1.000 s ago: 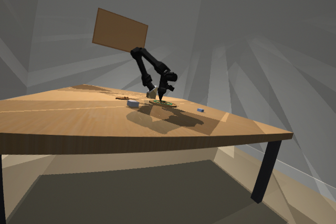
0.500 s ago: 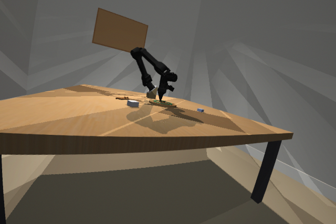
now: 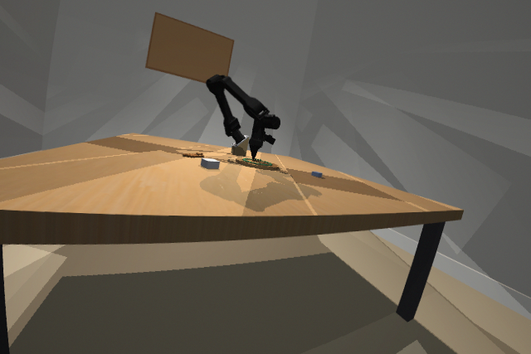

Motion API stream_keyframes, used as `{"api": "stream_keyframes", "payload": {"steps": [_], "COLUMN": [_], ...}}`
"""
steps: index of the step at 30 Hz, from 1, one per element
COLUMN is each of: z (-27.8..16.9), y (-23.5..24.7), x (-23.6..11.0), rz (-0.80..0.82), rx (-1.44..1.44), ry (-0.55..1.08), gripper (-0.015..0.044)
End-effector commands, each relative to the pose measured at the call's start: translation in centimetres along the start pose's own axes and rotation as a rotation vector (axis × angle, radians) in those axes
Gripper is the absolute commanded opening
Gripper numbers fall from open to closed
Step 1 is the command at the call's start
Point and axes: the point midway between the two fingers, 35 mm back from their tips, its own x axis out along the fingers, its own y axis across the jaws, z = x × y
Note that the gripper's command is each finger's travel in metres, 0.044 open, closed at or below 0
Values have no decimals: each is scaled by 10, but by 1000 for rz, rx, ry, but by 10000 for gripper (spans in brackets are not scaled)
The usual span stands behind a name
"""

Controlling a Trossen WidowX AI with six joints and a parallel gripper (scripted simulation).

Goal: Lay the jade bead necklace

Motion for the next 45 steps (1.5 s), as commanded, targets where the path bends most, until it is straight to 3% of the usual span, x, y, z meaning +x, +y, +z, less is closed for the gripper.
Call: {"api": "stream_keyframes", "payload": {"steps": [1, 45], "z": [0, -1], "y": [0, 8], "x": [0, 2], "rz": [-1, -2], "rx": [1, -10], "ry": [-1, 7], "gripper": [0, 0]}}
